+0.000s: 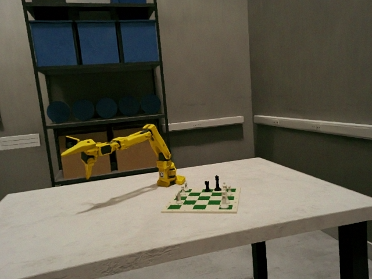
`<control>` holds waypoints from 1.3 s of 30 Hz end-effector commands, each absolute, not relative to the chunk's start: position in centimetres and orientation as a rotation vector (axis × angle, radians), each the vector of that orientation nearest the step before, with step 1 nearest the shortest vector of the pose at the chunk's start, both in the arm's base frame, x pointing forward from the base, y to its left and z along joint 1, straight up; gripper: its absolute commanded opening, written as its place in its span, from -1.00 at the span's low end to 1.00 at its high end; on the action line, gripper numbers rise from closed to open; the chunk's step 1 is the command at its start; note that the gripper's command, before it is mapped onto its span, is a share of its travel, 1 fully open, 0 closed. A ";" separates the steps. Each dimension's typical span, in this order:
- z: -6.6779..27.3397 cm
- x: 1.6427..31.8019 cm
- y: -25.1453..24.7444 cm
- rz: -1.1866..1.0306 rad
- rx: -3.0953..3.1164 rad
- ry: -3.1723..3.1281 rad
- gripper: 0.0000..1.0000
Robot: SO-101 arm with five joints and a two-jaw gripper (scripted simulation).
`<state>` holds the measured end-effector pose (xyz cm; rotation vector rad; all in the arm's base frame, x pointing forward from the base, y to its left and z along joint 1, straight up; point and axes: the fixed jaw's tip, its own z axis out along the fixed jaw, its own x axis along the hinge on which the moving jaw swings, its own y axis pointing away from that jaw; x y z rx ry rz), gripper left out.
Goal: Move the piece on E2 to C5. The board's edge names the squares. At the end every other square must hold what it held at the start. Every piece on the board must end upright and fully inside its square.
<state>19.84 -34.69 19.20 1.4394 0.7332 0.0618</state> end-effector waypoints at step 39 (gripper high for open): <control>20.1 20.1 -34.2 0.066 1.416 0.740 0.99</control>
